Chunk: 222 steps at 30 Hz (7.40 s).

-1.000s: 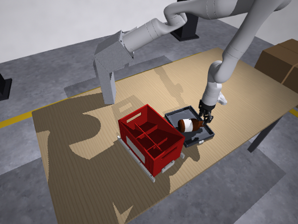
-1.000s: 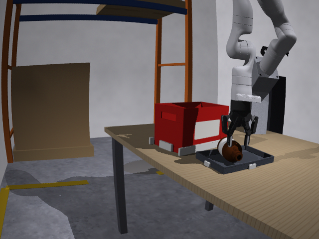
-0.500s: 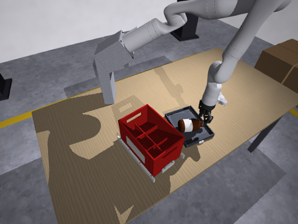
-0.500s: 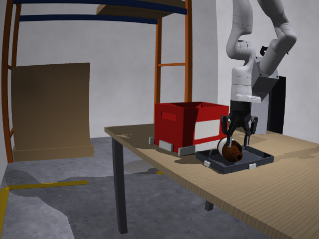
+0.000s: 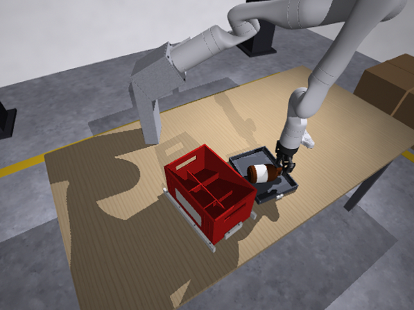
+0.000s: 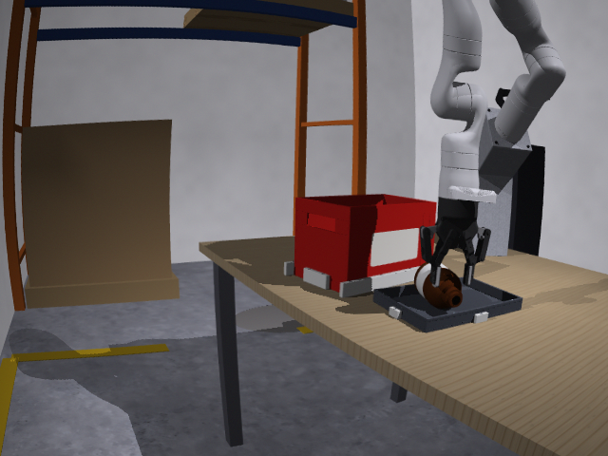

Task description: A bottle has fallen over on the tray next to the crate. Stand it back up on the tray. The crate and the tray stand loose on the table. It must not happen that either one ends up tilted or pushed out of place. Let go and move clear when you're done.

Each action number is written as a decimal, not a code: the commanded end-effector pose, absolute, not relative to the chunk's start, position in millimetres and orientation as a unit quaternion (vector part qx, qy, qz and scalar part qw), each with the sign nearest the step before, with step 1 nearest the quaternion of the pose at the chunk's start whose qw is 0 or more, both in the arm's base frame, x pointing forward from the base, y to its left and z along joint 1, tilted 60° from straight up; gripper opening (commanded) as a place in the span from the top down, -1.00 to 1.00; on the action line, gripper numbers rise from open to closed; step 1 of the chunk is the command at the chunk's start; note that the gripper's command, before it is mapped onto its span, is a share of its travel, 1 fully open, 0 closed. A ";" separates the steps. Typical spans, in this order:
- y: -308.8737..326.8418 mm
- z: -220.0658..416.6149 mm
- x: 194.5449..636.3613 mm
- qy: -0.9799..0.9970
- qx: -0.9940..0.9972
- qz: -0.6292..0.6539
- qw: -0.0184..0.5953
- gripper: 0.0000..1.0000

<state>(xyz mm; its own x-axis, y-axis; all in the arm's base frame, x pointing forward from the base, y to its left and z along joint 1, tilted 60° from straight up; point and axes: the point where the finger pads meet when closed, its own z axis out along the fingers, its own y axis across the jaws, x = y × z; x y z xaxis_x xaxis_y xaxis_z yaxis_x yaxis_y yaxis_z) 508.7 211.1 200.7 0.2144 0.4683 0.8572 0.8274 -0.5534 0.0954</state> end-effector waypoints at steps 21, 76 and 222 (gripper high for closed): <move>230.5 188.0 520.3 -0.431 -0.753 -0.456 0.198 -0.27; 234.0 185.5 522.9 -0.431 -0.753 -0.456 0.198 1.00; 165.2 235.8 471.6 -0.431 -0.753 -0.456 0.198 1.00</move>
<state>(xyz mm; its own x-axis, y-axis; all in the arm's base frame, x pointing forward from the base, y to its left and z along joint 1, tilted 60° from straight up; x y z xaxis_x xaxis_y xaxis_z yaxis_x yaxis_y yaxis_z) 470.0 174.6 233.9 0.2051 0.4725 0.8571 0.8382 -0.5369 0.0954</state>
